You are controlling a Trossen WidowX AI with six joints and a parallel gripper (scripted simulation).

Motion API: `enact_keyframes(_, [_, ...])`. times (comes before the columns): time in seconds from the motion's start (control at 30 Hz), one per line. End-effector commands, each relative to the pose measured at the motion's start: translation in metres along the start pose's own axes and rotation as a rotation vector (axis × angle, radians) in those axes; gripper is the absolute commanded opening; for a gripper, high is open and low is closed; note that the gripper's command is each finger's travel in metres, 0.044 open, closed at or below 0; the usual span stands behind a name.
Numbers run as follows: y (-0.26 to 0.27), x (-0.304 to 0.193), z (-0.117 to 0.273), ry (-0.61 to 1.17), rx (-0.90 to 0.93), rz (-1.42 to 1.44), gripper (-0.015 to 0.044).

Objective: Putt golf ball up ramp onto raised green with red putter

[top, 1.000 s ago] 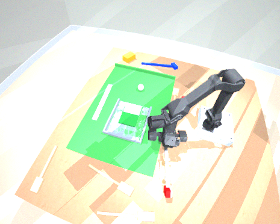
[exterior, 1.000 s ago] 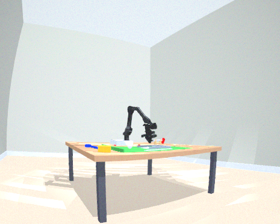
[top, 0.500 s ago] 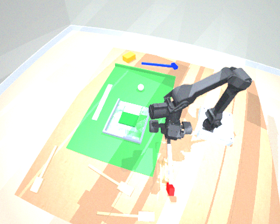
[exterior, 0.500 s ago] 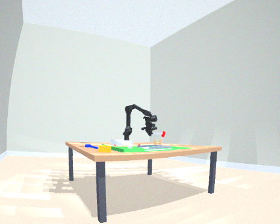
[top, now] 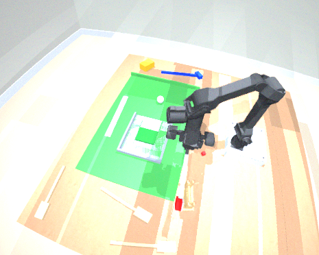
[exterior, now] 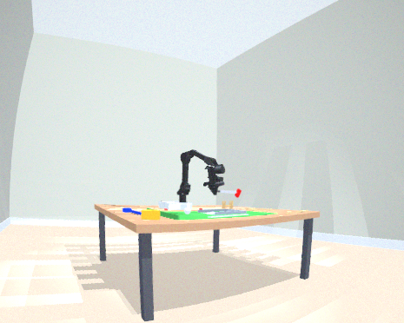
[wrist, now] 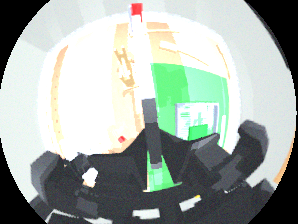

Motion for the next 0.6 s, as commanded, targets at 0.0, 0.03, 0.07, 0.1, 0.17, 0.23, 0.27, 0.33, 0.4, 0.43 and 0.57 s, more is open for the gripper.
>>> enact_keyframes(0.0, [-0.010, -0.022, 0.008, 0.016, -0.026, -0.108, 0.0000])
enact_keyframes(0.03, [-0.011, -0.027, 0.009, 0.021, -0.030, -0.133, 0.0000])
enact_keyframes(0.07, [-0.013, -0.032, 0.010, 0.026, -0.034, -0.157, 0.0000])
enact_keyframes(0.1, [-0.014, -0.038, 0.011, 0.030, -0.038, -0.181, 0.0000])
enact_keyframes(0.17, [-0.016, -0.048, 0.014, 0.039, -0.046, -0.230, 0.0000])
enact_keyframes(0.23, [-0.018, -0.059, 0.016, 0.048, -0.054, -0.279, 0.0000])
enact_keyframes(0.27, [-0.018, -0.065, 0.017, 0.053, -0.057, -0.299, 0.0000])
enact_keyframes(0.33, [-0.019, -0.076, 0.019, 0.063, -0.062, -0.340, 0.0000])
enact_keyframes(0.4, [-0.019, -0.087, 0.022, 0.072, -0.067, -0.381, 0.0000])
enact_keyframes(0.43, [-0.019, -0.093, 0.023, 0.077, -0.070, -0.402, 0.0000])
enact_keyframes(0.57, [-0.017, -0.115, 0.028, 0.095, -0.079, -0.484, 0.0000])
Point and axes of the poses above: the point midway between the two fingers, 35 mm back from their tips, its own z axis back along the fingers, its own y axis across the jaws, x = y × z, the point moved 2 cm from there along z, back along the fingers, and after that the axes turned 12 degrees about z, right-handed, at the moved point
